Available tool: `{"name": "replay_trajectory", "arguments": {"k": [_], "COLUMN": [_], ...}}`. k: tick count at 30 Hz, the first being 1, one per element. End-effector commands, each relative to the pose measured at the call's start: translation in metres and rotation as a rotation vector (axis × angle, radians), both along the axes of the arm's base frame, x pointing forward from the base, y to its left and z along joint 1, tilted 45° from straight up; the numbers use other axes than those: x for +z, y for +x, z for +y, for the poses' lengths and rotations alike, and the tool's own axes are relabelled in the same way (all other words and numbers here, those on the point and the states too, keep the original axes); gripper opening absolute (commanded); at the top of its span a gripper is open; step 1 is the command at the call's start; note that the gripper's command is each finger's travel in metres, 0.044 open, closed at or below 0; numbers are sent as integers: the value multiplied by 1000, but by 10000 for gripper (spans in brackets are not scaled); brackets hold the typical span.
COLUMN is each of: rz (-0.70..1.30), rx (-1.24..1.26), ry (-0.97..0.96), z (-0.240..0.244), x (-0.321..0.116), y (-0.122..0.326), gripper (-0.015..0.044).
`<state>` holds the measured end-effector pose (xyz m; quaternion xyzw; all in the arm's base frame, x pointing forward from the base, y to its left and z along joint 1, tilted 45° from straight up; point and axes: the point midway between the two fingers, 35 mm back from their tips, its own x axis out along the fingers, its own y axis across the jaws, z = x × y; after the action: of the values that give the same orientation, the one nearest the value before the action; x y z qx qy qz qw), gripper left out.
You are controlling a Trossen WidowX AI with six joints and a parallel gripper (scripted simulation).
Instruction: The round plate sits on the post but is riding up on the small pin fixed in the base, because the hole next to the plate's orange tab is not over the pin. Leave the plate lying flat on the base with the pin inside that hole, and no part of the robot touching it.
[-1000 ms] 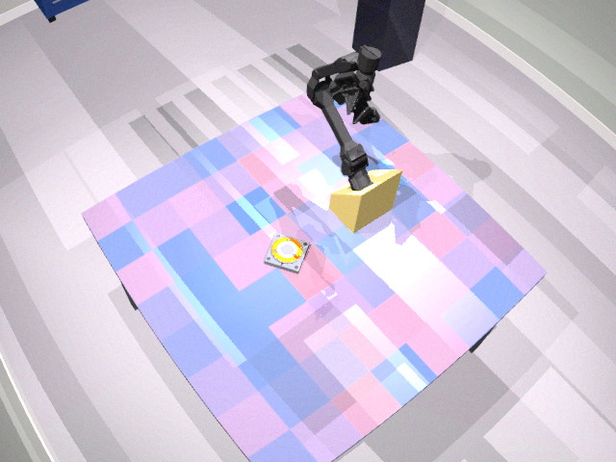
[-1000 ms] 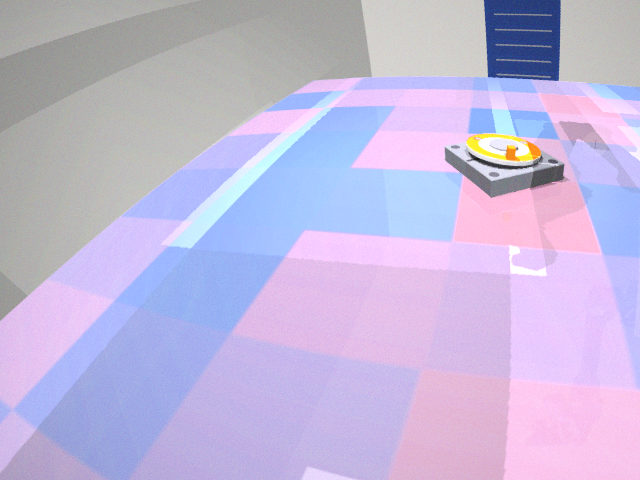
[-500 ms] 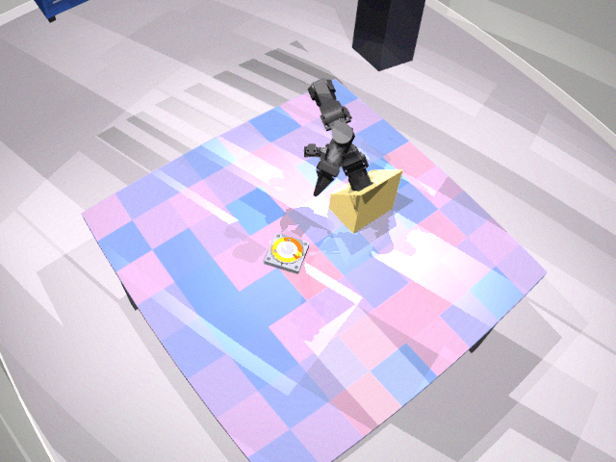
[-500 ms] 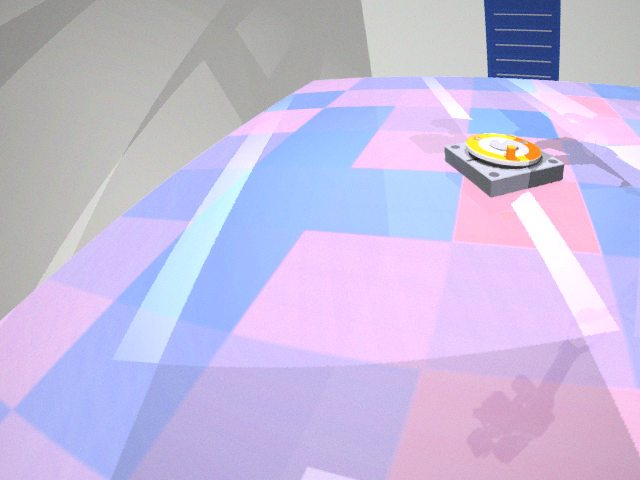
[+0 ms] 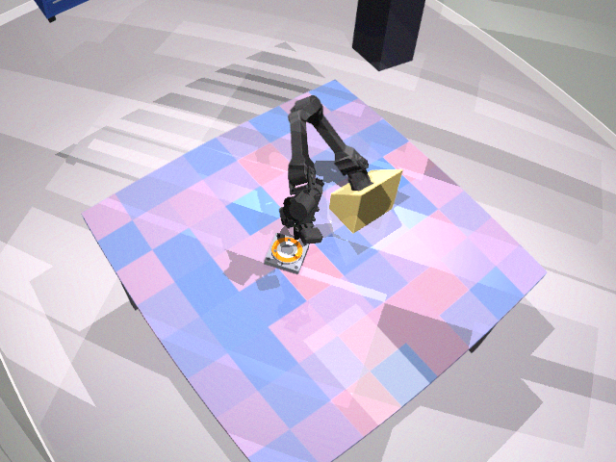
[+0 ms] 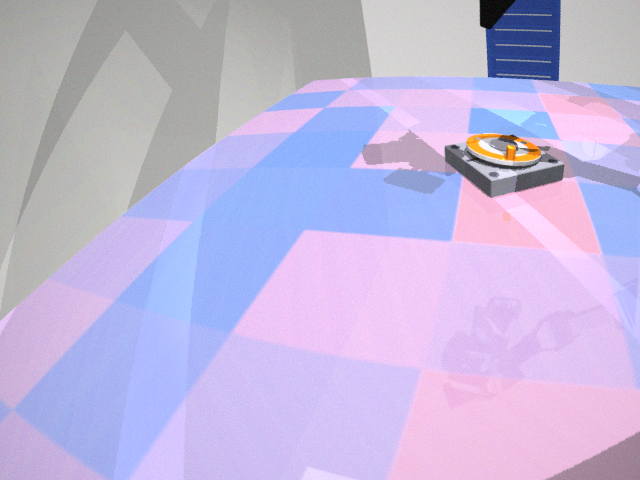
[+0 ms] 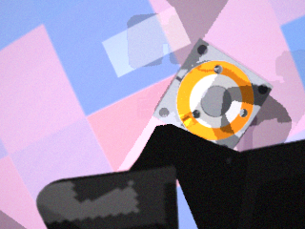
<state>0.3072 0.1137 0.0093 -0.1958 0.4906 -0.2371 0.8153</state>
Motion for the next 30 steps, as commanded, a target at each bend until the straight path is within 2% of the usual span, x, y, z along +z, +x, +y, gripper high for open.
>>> {"name": "replay_trajectory", "arguments": {"k": [1,4,6,14,23,30], "rz": [184,387,433,433,433,432], "rx": [11,14,15,15,14,14], "ry": [-93,-160,-170,-170,-172,-172], "z": [-42,-87,-96,-96,-126,-126], "x": [-29,-54,-59,-64,-95,-96], "y": [-9,-25,-30,-25,-20,-18], "gripper": [0,0,0,0,0,0]}}
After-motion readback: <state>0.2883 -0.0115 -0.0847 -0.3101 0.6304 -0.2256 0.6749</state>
